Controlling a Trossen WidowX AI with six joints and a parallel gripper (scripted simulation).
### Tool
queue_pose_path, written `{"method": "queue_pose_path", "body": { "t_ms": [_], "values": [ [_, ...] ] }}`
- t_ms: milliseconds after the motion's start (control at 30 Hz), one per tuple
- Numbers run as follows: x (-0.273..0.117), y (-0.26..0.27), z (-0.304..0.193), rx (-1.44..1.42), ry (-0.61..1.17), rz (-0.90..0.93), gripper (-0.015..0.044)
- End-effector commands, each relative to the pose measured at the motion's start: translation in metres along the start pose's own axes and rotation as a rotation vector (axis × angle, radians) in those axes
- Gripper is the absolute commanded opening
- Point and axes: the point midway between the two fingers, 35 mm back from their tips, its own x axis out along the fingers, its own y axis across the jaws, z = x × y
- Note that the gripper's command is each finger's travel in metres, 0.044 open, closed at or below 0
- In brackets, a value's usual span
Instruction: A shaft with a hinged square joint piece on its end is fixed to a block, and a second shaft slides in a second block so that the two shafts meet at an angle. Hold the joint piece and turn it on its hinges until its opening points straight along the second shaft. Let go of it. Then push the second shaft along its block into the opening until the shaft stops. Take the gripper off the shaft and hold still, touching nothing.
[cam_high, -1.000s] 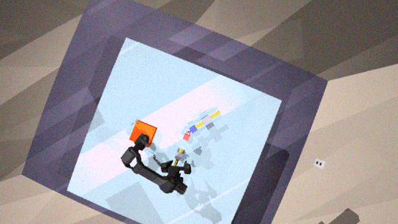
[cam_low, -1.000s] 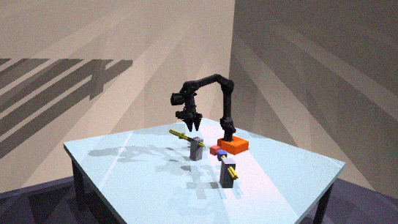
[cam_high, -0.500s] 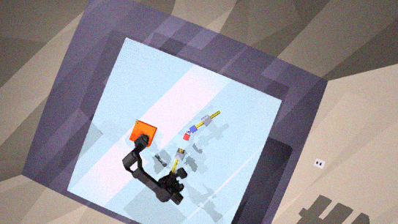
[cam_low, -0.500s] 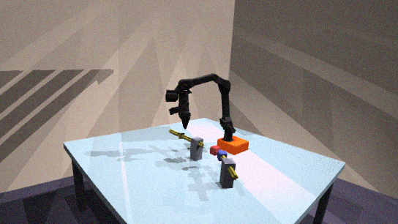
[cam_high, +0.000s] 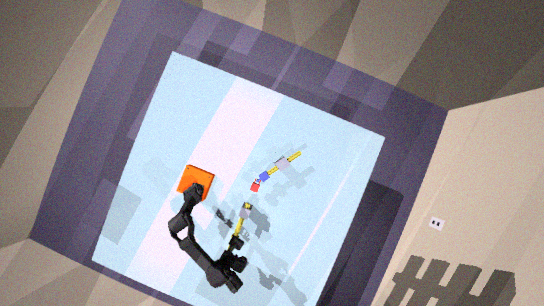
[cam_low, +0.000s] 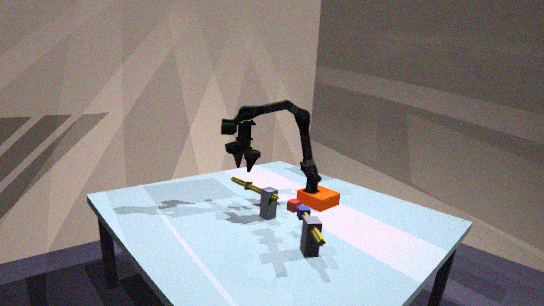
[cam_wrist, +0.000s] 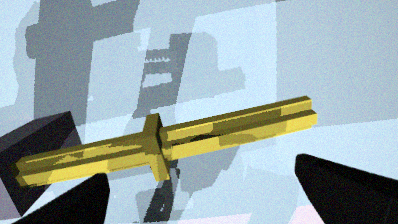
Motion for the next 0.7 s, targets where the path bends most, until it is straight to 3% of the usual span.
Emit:
{"method": "queue_pose_path", "body": {
  "t_ms": [0, 267, 667],
  "values": [
    [-0.002, -0.018, -0.001, -0.109, 0.014, -0.038, 0.0440],
    [-0.002, -0.025, -0.002, -0.134, 0.018, -0.053, 0.0440],
    [0.017, -0.028, -0.002, 0.270, -0.032, -0.041, 0.0440]
  ]
}}
